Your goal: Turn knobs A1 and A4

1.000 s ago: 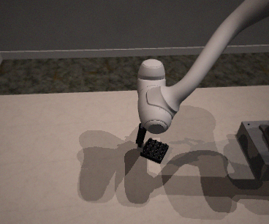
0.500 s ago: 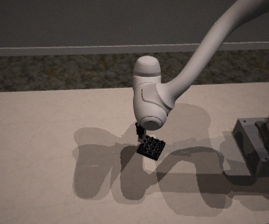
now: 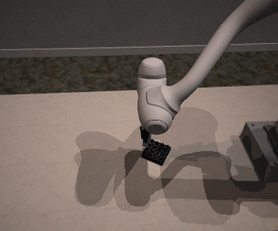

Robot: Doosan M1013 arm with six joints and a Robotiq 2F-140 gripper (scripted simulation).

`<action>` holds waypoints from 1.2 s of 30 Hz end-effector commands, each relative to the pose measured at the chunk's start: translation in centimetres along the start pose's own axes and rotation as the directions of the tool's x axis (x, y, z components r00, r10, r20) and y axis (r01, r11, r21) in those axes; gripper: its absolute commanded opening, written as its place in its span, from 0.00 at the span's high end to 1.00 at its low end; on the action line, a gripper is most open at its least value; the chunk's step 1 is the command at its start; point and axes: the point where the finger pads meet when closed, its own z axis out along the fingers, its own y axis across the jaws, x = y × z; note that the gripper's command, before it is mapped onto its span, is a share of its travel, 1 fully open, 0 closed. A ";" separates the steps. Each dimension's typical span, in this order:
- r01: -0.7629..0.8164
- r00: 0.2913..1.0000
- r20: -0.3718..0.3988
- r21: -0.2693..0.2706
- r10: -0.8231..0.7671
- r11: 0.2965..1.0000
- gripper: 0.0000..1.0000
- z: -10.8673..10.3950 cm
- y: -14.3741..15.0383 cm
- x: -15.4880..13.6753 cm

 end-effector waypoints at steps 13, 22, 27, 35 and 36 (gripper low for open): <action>0.000 1.000 0.000 0.000 0.000 1.000 0.88 0.1 0.0 0.0; 0.000 1.000 0.000 0.000 0.000 1.000 0.88 0.7 0.0 0.0; 0.000 1.000 0.000 0.000 0.000 1.000 0.88 1.3 0.0 0.0; 0.000 1.000 0.000 0.000 0.000 1.000 0.88 2.1 -0.1 0.1; 0.000 1.000 0.000 0.000 0.000 1.000 0.88 2.2 -0.1 0.1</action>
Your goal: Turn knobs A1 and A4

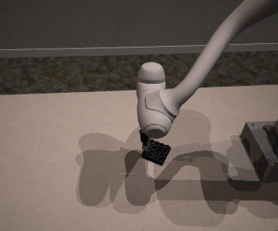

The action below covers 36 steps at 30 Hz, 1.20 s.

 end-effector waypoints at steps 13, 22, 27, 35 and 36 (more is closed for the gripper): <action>0.000 1.000 0.000 0.000 0.000 1.000 0.88 1.6 0.0 0.1; 0.000 1.000 0.000 0.000 0.000 1.000 0.88 2.2 -0.1 0.1; 0.000 1.000 0.000 0.000 0.000 1.000 0.88 2.3 -0.1 0.1; 0.000 1.000 0.000 0.000 0.000 1.000 0.88 2.4 -0.1 0.1; 0.000 1.000 0.000 0.000 0.000 1.000 0.88 2.4 -0.1 0.1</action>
